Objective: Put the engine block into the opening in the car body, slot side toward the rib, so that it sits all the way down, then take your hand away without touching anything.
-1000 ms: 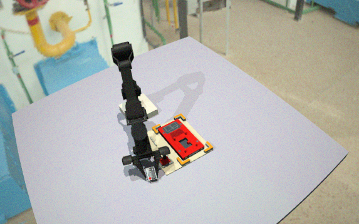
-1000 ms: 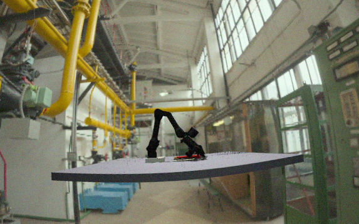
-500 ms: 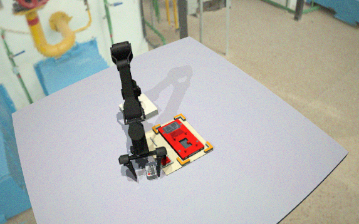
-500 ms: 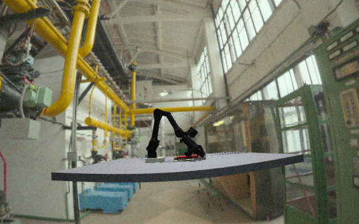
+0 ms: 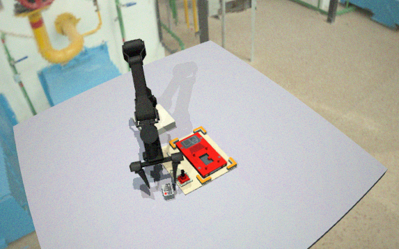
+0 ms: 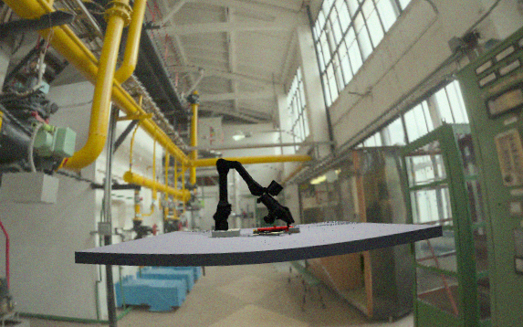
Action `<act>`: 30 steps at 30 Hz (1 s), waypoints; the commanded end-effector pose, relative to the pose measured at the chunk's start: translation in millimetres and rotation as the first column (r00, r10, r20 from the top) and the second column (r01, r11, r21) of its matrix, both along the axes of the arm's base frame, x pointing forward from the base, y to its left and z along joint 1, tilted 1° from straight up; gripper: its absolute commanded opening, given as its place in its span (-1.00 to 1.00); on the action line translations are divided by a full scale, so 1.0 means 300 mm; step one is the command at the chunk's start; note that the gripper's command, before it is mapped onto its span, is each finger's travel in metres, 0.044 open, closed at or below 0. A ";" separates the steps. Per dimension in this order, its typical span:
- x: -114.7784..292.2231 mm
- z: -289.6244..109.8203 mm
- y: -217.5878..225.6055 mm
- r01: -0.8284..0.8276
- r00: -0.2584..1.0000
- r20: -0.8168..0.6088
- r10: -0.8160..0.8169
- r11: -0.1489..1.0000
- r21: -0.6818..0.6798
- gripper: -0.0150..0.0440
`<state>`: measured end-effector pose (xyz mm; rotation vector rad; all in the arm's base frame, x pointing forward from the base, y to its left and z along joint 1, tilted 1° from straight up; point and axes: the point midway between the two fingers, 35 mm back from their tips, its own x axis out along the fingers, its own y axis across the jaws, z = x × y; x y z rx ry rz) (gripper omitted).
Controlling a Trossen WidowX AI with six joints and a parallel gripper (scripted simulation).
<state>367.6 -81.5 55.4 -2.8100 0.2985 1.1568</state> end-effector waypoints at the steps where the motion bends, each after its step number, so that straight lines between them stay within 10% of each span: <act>1: 0.002 0.002 0.000 0.000 1.000 0.003 0.000 1.000 0.000 1.00; 16: 0.003 0.002 -0.001 0.004 1.000 0.002 -0.004 1.000 0.004 1.00; 30: 0.045 0.010 -0.010 0.331 0.943 -0.090 -0.319 0.894 0.302 1.00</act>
